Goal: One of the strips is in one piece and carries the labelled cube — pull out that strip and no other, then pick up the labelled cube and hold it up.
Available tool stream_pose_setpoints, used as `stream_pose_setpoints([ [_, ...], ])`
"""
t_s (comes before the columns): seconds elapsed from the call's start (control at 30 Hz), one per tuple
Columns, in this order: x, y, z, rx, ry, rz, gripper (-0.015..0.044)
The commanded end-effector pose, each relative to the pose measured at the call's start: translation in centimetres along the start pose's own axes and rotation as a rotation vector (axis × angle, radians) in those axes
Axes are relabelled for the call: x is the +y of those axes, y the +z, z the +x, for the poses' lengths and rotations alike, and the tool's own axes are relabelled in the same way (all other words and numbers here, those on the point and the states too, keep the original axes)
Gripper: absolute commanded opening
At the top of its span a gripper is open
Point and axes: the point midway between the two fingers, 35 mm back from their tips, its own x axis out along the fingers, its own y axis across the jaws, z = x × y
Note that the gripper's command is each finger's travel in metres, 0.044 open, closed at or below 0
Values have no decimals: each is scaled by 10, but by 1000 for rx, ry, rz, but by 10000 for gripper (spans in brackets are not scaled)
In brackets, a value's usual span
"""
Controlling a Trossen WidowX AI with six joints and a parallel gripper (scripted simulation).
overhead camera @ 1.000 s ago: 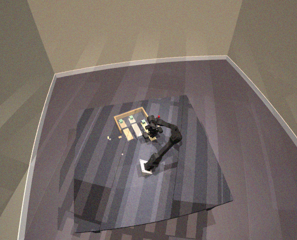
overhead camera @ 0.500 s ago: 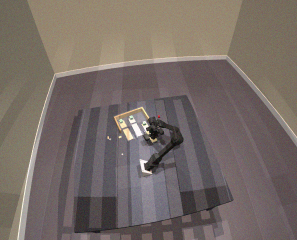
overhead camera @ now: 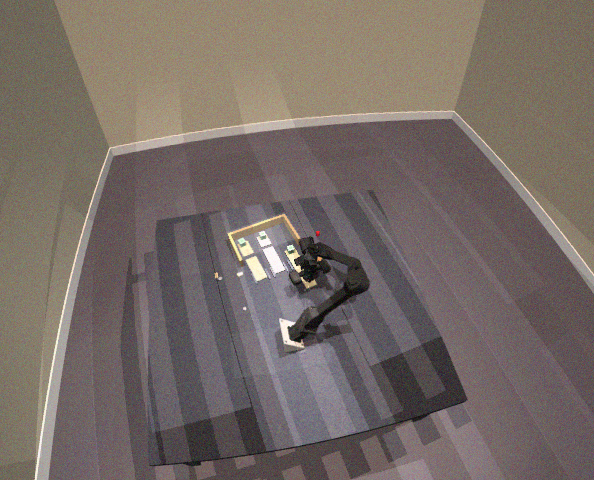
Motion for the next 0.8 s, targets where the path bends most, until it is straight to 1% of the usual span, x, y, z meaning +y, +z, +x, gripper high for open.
stream_pose_setpoints([
  [0.0,1,-16,7,34,3,-11,0],
  [0.4,1,-32,7,34,3,-11,0],
  [0.77,1,-33,7,34,3,-11,0],
])
